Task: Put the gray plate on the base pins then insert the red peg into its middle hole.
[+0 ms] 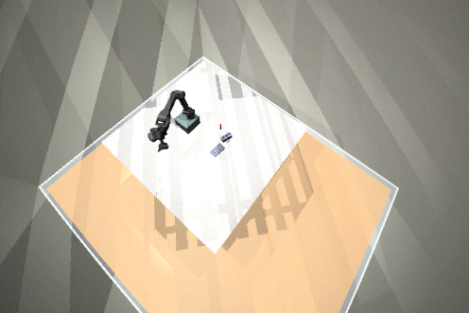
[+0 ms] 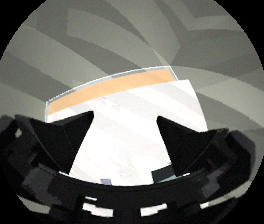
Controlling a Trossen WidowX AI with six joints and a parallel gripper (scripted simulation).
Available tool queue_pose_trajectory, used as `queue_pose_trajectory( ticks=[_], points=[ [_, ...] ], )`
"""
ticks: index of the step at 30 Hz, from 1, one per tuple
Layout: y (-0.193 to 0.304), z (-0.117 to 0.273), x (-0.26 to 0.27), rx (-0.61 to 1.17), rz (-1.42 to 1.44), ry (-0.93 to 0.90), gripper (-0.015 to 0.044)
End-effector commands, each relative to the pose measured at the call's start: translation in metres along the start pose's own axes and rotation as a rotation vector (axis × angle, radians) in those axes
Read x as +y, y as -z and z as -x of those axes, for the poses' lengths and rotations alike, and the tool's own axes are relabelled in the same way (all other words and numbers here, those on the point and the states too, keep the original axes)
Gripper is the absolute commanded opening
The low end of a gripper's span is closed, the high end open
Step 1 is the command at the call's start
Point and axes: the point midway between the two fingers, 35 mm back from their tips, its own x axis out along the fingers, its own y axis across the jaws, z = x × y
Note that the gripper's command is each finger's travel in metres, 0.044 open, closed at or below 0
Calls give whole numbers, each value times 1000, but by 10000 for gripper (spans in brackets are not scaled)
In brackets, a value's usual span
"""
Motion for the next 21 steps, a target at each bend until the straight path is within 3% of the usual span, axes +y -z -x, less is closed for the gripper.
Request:
queue_pose_trajectory(
  ticks=[1, 12, 21],
  points=[
    [47, 4, 43, 71, 278, -83, 440],
    [194, 41, 127, 179, 1078, -348, 440],
    [347, 92, 138, 229, 1908, -621, 440]
  ],
)
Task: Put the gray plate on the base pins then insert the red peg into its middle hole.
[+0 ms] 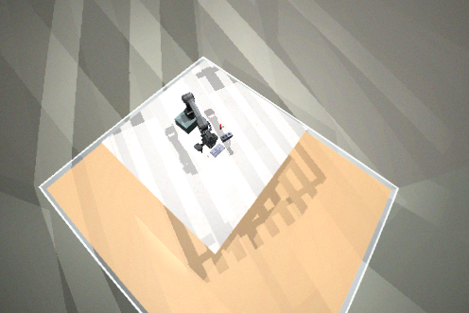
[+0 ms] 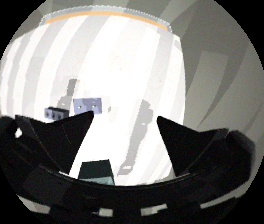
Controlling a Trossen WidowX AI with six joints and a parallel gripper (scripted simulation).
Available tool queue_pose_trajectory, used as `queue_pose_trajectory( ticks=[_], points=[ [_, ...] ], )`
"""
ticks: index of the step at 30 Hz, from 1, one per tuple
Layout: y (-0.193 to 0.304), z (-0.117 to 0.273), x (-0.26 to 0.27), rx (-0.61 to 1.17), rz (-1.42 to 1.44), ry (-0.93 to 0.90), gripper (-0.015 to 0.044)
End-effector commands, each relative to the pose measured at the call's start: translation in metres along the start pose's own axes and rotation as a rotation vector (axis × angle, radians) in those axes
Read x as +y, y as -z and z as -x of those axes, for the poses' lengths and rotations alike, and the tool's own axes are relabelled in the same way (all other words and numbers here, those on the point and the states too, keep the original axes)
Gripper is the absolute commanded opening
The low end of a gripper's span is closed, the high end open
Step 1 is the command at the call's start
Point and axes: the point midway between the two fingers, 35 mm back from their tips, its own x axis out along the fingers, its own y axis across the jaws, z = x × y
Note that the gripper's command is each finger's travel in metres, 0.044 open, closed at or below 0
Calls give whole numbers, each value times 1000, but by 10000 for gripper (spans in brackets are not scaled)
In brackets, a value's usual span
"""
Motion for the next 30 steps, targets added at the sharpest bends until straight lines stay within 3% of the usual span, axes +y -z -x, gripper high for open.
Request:
queue_pose_trajectory(
  ticks=[1, 12, 18, 23, 30],
  points=[
    [0, -9, 65, 28, 340, -94, 440],
    [47, -16, 248, 47, 1362, -367, 440],
    [49, -18, 251, 47, 1378, -371, 440],
    [63, -74, 266, 47, 1378, -371, 440],
    [61, -77, 270, 47, 1378, -371, 440]
  ],
)
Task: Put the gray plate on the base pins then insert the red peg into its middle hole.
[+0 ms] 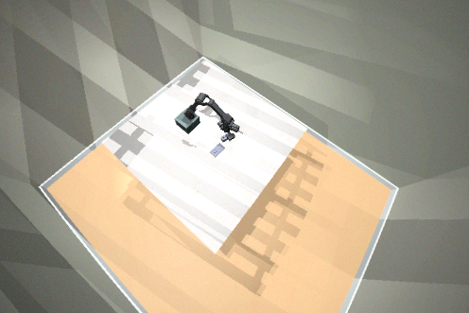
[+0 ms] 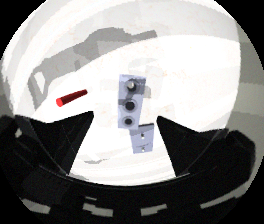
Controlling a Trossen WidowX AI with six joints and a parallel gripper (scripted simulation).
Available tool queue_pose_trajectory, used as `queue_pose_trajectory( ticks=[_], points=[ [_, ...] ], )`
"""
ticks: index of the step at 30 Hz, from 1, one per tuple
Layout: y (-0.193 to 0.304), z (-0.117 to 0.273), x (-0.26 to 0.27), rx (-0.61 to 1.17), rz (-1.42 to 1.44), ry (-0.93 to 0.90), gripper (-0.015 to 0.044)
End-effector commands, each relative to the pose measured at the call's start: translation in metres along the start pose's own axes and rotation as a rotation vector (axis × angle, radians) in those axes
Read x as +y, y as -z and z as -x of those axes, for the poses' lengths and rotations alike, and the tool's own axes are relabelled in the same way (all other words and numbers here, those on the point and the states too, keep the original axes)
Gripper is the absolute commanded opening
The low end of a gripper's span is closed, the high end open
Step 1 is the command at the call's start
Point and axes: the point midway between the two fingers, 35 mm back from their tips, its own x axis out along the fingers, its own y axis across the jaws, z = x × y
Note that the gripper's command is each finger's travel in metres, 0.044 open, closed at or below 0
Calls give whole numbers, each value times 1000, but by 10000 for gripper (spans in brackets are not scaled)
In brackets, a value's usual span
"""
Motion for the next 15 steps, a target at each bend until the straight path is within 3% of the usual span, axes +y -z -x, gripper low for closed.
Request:
queue_pose_trajectory(
  ticks=[1, 15],
  points=[
    [-5, 4, -5, -13, 4, 18, 440],
    [-6, -22, -5, -13, 4, 18, 440]
  ],
)
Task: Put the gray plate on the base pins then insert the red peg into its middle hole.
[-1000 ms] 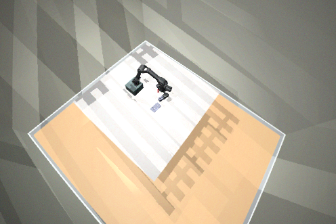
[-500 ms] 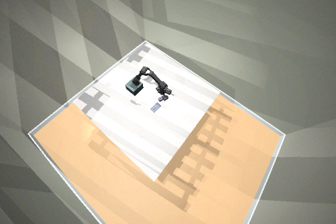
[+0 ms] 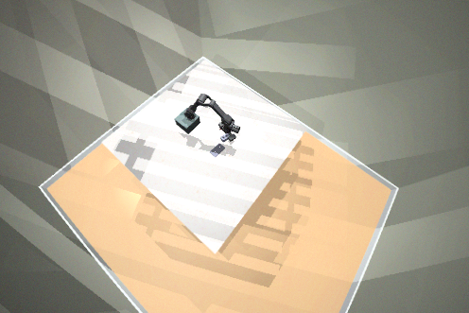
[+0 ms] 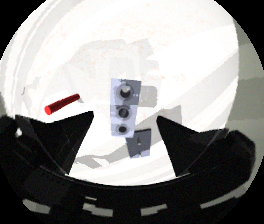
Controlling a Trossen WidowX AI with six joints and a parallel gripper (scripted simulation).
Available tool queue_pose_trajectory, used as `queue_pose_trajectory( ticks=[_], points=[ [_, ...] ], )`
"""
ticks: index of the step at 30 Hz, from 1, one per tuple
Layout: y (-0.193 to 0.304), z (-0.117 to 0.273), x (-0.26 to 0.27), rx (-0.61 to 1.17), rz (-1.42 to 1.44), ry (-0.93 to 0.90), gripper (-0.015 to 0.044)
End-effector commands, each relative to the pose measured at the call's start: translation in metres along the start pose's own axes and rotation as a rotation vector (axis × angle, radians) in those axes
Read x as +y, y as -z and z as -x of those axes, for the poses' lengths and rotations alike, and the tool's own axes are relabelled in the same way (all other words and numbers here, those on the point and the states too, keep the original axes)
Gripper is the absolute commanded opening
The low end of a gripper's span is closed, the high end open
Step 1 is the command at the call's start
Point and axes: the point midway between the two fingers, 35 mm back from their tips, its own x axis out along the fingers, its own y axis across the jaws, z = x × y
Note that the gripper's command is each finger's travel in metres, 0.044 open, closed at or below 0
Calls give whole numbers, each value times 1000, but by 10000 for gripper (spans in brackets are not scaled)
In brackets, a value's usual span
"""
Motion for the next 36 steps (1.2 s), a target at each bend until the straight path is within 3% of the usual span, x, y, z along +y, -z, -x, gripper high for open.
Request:
queue_pose_trajectory(
  ticks=[1, 32, 36],
  points=[
    [1, -8, 2, 1, -2, -8, 440],
    [1, -55, 4, 1, -2, -8, 440],
    [1, -55, 4, 1, -2, -8, 335]
  ],
)
